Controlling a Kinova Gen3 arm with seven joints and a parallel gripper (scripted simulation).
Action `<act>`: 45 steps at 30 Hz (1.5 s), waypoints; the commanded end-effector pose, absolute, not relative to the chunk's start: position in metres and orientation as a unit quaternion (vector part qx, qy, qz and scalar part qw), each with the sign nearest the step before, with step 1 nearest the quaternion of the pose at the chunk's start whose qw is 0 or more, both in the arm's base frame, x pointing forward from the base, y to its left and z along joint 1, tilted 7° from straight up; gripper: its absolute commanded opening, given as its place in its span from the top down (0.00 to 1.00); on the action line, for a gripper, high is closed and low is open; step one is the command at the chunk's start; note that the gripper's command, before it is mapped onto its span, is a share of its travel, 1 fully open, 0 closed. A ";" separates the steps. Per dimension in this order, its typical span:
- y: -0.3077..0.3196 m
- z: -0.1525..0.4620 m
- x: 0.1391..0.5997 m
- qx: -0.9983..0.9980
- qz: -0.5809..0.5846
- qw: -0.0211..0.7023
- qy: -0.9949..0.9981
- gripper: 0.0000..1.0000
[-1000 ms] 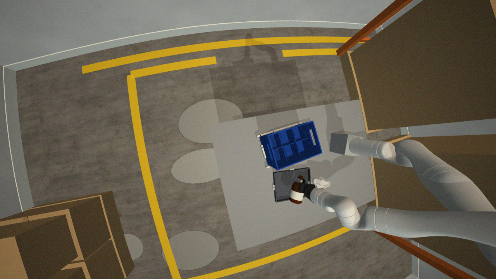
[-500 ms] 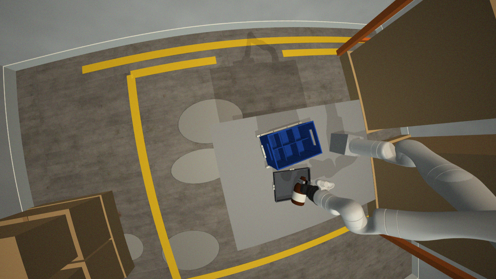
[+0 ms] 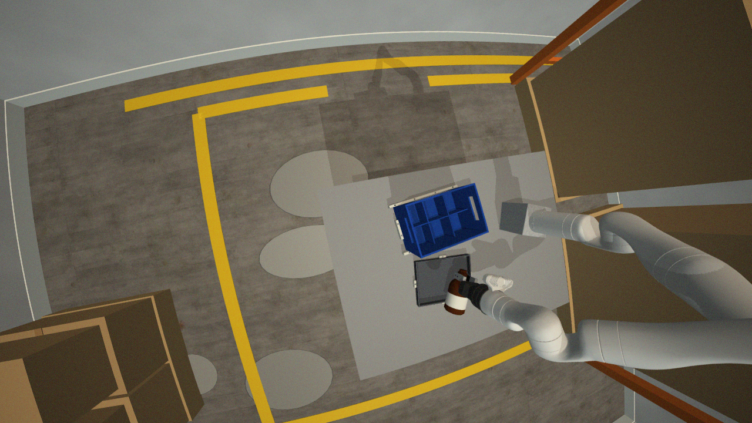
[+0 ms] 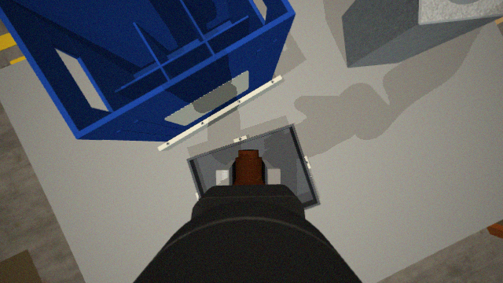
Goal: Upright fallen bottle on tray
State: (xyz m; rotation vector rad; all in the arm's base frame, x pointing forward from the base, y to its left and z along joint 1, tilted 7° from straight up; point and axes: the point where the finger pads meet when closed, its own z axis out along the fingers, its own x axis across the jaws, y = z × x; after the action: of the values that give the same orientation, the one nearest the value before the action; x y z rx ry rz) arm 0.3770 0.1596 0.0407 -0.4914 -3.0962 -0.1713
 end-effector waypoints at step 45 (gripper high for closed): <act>0.155 0.088 0.379 -0.157 -0.057 -0.004 -0.986 1.00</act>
State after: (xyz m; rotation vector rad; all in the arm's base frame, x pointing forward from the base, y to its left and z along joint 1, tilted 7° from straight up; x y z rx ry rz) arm 0.3778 0.1553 0.0856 -0.4929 -3.1014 -0.1767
